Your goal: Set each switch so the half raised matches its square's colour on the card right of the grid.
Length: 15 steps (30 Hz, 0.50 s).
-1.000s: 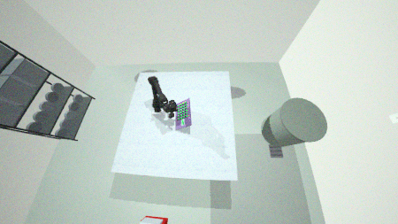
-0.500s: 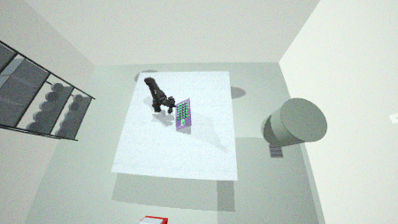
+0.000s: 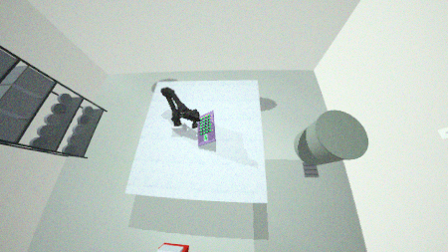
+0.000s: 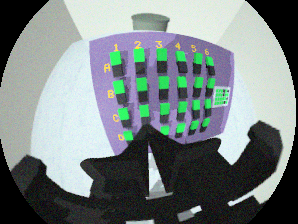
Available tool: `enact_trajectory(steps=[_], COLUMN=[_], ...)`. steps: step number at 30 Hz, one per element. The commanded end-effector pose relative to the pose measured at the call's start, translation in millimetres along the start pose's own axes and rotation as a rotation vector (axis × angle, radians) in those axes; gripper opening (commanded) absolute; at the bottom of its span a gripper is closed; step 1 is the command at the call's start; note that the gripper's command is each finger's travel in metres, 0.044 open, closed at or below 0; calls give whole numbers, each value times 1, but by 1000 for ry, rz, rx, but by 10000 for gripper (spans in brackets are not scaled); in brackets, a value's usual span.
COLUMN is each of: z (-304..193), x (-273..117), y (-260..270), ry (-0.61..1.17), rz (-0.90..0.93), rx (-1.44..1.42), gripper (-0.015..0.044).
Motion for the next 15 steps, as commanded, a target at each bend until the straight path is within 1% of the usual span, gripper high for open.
enact_trajectory(steps=[1, 15], z=[-2, -3], x=[4, 17], y=[-1, -2], ry=[3, 4], rz=[-3, -3], rx=[10, 10], gripper=[0, 0])
Point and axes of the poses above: the point midway between the two fingers, 35 mm back from their tips, its own x axis out along the fingers, its own y axis across the jaws, z = x × y, the point moved 1 cm from there along -x, back along the fingers, and after that the axes turned 14 degrees about x, right-handed, at the moved point
